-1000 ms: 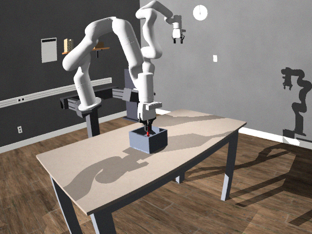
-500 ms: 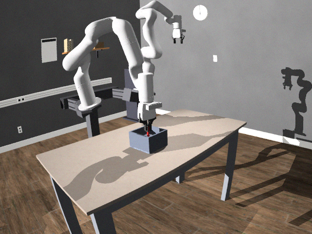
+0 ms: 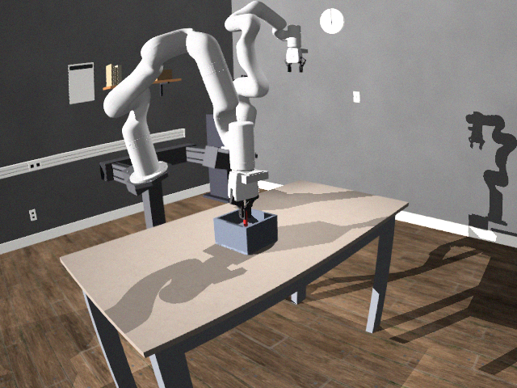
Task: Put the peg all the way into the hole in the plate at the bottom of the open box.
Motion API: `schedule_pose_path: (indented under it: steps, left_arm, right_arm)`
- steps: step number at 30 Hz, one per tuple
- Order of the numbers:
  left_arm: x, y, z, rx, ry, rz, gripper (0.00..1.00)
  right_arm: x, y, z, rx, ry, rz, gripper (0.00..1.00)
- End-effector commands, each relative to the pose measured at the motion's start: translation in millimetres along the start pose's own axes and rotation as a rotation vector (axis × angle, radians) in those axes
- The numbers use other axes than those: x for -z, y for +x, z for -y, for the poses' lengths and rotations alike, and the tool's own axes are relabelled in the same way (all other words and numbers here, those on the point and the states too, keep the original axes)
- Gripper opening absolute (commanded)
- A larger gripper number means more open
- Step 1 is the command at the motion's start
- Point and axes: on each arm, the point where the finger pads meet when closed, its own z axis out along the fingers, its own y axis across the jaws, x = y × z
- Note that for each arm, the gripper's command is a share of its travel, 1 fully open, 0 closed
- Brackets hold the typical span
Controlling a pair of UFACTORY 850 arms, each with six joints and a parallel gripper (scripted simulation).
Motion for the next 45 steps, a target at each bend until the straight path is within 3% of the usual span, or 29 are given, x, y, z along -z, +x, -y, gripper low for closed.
schedule_pose_path:
  steps: [1,27,45]
  left_arm:
    - [1,3,0,-0.005,0.0,-0.011,1.0]
    - [1,3,0,-0.005,0.0,-0.011,1.0]
    - [1,3,0,-0.005,0.0,-0.011,1.0]
  right_arm:
    - [-2,1,2,-0.021,0.009,-0.004,0.0]
    - [-27,1,3,-0.003,0.01,-0.003,0.0]
    - [-30,1,3,-0.003,0.01,-0.003,0.0]
